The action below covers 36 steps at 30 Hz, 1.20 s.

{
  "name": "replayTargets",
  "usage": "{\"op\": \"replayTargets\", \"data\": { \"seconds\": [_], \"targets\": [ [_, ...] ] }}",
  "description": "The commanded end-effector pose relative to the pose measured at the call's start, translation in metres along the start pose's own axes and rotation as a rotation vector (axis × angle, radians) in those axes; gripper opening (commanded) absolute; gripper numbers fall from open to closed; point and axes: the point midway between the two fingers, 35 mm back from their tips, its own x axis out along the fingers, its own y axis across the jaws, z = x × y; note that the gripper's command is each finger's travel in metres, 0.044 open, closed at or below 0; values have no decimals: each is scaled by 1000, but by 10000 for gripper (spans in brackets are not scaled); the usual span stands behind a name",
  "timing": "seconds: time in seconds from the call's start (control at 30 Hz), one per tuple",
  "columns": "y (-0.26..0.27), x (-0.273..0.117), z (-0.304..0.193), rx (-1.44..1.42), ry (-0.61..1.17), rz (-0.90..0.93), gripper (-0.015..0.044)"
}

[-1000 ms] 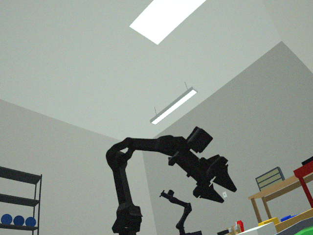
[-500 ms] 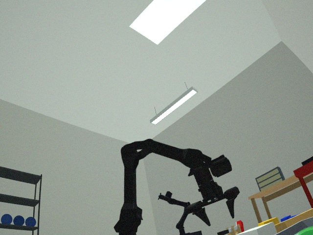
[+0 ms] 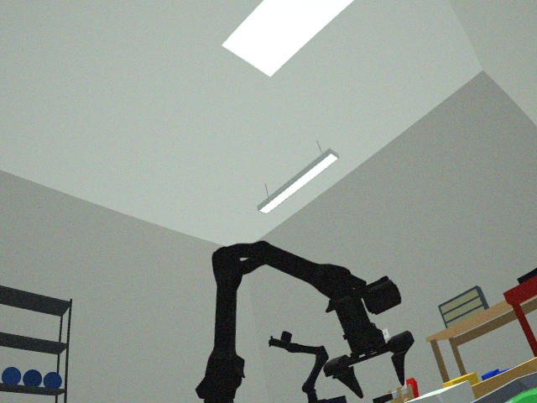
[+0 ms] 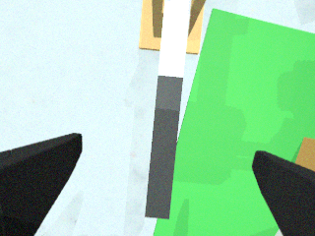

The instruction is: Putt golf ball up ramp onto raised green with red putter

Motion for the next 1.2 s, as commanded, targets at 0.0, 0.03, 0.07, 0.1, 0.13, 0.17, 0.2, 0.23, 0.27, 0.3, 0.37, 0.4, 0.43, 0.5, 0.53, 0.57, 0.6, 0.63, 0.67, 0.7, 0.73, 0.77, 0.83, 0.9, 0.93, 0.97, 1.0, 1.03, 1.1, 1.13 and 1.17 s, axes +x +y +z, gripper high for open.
{"op": "replayTargets", "data": {
  "seconds": [0.0,0.03,0.07,0.1,0.13,0.17,0.2,0.23,0.27,0.3,0.37,0.4,0.43,0.5,0.53,0.57,0.6,0.63,0.67,0.7,0.73,0.77,0.83,0.9,0.93,0.97,1.0,1.03,1.1,1.13,1.17],
  "targets": [
    [2,17,-6,-1,10,6,440],
    [2,21,-7,-1,10,6,440],
    [2,23,-8,-1,10,6,440],
    [2,24,-8,-1,10,6,440],
    [2,24,-8,-1,10,6,440],
    [2,24,-8,-1,10,6,440],
    [2,24,-8,-1,10,6,440],
    [2,24,-8,-1,10,6,440],
    [2,24,-9,-1,10,6,440],
    [2,25,-9,-1,10,6,440],
    [2,26,-9,-1,10,6,440],
    [2,28,-9,-1,10,6,440],
    [2,29,-10,-1,10,6,440],
    [2,32,-11,-1,10,6,440],
    [2,34,-11,-1,10,6,440],
    [2,35,-12,-1,10,6,440],
    [2,37,-12,-1,10,6,440],
    [2,38,-12,-1,10,6,440],
    [2,40,-13,-1,10,6,440],
    [2,41,-13,-1,10,6,440],
    [2,43,-14,-1,10,6,440],
    [2,44,-14,-1,10,6,440],
    [2,46,-15,-1,10,6,440],
    [2,46,-15,-1,10,6,440],
    [2,46,-15,-1,10,6,440],
    [2,46,-15,-1,10,6,440],
    [2,46,-15,-1,10,6,440],
    [2,46,-15,-1,10,6,440],
    [1,44,-13,-5,2,4,387],
    [1,44,-13,-5,2,4,361],
    [1,44,-13,-5,2,4,335]
  ]
}}
